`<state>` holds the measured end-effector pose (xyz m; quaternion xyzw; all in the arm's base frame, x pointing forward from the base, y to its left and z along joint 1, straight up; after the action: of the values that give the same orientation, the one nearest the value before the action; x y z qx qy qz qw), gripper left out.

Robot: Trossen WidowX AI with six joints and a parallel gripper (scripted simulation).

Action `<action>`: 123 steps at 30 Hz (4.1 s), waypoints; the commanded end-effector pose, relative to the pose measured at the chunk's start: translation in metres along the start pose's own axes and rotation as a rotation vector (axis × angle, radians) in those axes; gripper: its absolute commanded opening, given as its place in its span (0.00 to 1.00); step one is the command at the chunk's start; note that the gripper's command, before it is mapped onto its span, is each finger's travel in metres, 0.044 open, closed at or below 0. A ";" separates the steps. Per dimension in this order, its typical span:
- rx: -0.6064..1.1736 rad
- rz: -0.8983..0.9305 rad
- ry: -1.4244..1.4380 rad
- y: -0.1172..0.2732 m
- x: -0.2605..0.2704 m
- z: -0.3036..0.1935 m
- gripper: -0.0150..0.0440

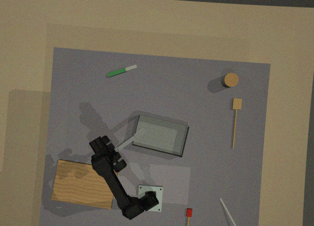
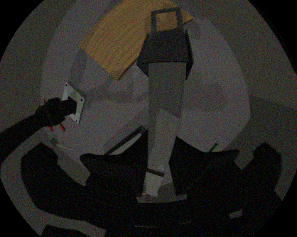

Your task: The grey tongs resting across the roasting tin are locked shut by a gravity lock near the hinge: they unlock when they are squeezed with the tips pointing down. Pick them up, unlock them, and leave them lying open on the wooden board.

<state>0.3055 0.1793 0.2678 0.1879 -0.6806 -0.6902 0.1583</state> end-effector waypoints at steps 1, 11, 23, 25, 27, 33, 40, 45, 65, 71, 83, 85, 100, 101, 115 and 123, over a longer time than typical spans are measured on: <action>-0.005 0.002 -0.051 0.004 -0.001 0.017 0.00; -0.008 -0.002 -0.123 0.005 -0.001 0.048 0.00; -0.025 -0.003 -0.309 0.007 0.010 0.123 0.00; -0.026 -0.002 -0.343 0.007 0.014 0.135 0.00; -0.028 -0.001 -0.377 0.008 0.017 0.148 0.00; -0.033 0.003 -0.477 0.008 0.032 0.184 0.00; -0.038 0.009 -0.597 0.009 0.053 0.225 0.00; -0.041 0.013 -0.678 0.010 0.071 0.251 0.00; -0.072 0.014 -0.794 0.012 0.100 0.286 0.00; -0.166 -0.014 -0.795 0.017 0.102 0.283 0.00; -0.362 -0.073 -0.792 0.025 0.107 0.276 0.00; -0.394 -0.083 -0.791 0.026 0.108 0.274 0.00; -0.639 -0.156 -0.779 0.034 0.120 0.260 0.00; -0.655 -0.161 -0.778 0.034 0.121 0.258 0.00; -0.881 -0.231 -0.754 0.038 0.136 0.240 0.00; -1.010 -0.271 -0.739 0.039 0.146 0.228 0.00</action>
<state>0.0688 0.3147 0.2999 -0.0752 -0.2729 -0.9529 -0.1092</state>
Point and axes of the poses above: the point midway between the two fingers, 35 mm back from their tips, its own y axis back along the fingers, its own x axis across the jaws, z = x × y, the point moved 8 cm from there along y, back along the fingers, and after that the axes turned 6 degrees about -y, right-handed, at the moved point
